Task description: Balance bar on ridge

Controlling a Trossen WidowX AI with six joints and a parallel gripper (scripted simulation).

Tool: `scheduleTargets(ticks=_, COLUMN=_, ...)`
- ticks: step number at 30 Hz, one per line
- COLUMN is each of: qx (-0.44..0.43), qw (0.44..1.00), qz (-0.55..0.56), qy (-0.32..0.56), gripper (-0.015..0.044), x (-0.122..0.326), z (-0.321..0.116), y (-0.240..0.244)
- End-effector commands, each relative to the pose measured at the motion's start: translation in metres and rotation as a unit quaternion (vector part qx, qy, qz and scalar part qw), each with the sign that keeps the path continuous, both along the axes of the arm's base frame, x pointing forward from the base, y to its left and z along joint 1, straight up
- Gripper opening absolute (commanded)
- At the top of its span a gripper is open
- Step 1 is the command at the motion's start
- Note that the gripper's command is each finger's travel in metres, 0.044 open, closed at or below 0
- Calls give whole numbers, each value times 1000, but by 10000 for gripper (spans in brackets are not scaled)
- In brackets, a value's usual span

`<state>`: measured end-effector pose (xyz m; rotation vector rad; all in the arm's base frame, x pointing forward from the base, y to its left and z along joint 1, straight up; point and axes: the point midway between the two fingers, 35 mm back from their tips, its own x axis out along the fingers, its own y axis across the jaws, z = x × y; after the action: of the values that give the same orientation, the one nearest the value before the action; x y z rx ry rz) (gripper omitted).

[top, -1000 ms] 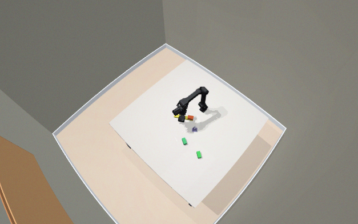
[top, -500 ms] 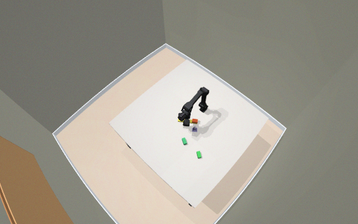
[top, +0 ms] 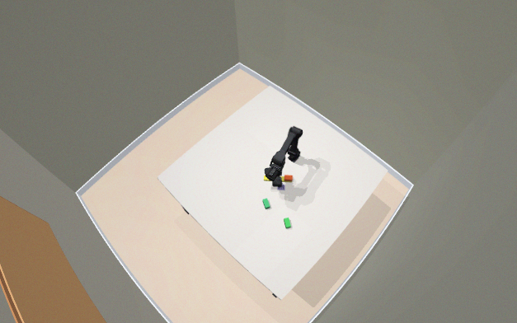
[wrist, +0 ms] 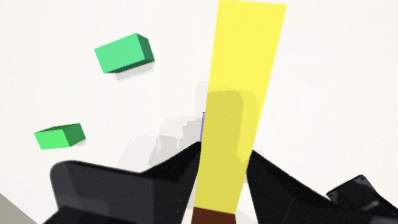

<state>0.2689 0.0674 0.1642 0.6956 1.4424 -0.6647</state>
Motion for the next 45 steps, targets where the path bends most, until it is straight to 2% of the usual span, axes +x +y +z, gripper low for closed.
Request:
scheduleTargets(ticks=1, qx=-1, qw=1000, qz=3, qy=0, gripper=0, x=-1, z=0, y=8)
scheduleTargets(ticks=29, qx=-1, qw=1000, qz=4, qy=0, gripper=0, x=0, z=-42, y=10)
scheduleTargets(ticks=45, qx=-1, qw=1000, qz=4, qy=0, gripper=0, x=0, z=-43, y=10)
